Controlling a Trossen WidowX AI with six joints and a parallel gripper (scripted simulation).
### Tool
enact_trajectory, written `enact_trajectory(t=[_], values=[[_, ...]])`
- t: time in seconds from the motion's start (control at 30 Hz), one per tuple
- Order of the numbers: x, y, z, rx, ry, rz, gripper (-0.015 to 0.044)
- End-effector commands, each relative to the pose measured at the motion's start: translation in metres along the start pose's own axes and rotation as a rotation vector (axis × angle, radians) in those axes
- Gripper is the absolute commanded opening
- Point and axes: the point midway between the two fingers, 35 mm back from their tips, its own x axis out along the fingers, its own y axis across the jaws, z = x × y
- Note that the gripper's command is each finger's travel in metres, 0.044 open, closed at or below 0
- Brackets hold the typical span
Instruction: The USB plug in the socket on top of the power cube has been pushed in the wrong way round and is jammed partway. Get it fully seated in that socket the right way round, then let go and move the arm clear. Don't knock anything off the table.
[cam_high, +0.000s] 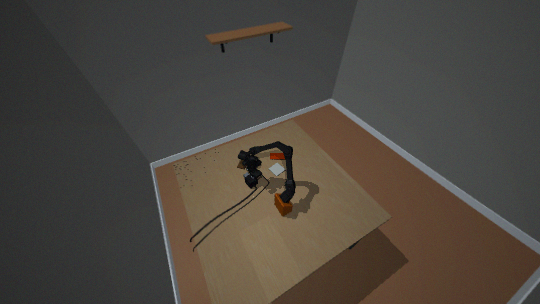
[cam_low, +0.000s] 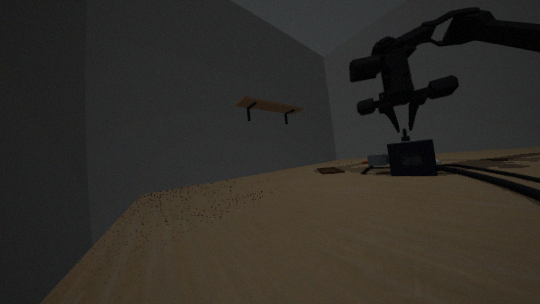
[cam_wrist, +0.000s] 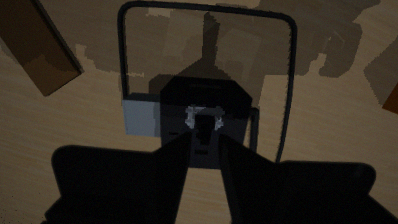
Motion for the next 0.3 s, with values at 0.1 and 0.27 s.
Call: enact_trajectory(t=[0.1, 0.27], values=[[-0.0058, 0.0, -0.0004, 0.0, 0.0, 0.0, 0.0095], [-0.0108, 0.0, -0.0009, 0.0, 0.0, 0.0, 0.0095]])
